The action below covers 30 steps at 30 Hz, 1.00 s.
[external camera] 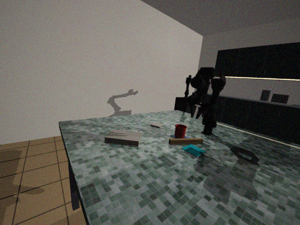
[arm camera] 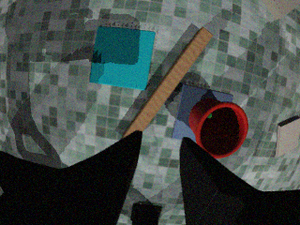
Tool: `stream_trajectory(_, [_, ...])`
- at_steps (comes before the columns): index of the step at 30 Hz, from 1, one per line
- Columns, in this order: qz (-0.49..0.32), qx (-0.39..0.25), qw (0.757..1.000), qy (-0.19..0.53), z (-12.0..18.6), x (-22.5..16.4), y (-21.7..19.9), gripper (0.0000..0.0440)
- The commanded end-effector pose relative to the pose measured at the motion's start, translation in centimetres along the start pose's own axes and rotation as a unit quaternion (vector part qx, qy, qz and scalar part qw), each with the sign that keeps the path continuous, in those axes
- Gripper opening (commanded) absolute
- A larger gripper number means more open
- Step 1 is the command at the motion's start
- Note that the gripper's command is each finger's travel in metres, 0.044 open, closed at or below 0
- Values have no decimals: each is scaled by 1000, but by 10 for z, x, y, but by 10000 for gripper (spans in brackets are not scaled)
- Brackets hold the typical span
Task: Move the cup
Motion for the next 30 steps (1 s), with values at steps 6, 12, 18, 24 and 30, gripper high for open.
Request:
stream_trajectory(6, [16, -10, 999, 47, -18, -6, -12, 145])
stream_trajectory(12, [22, -13, 997, 68, -30, -10, -19, 157])
stream_trajectory(18, [30, -13, 996, 84, -42, -15, -25, 160])
stream_trajectory(24, [40, -12, 994, 99, -56, -20, -31, 162])
stream_trajectory(30, [52, -11, 992, 111, -71, -24, -37, 166])
Point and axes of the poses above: the point midway between the two fingers, 35 mm back from their tips, its own z axis back along the fingers, its own y axis across the jaws, x = y × z, the point moved 3 cm from there along z, back along the fingers, and after that the axes turned 4 degrees about z, right-handed, at the moved point
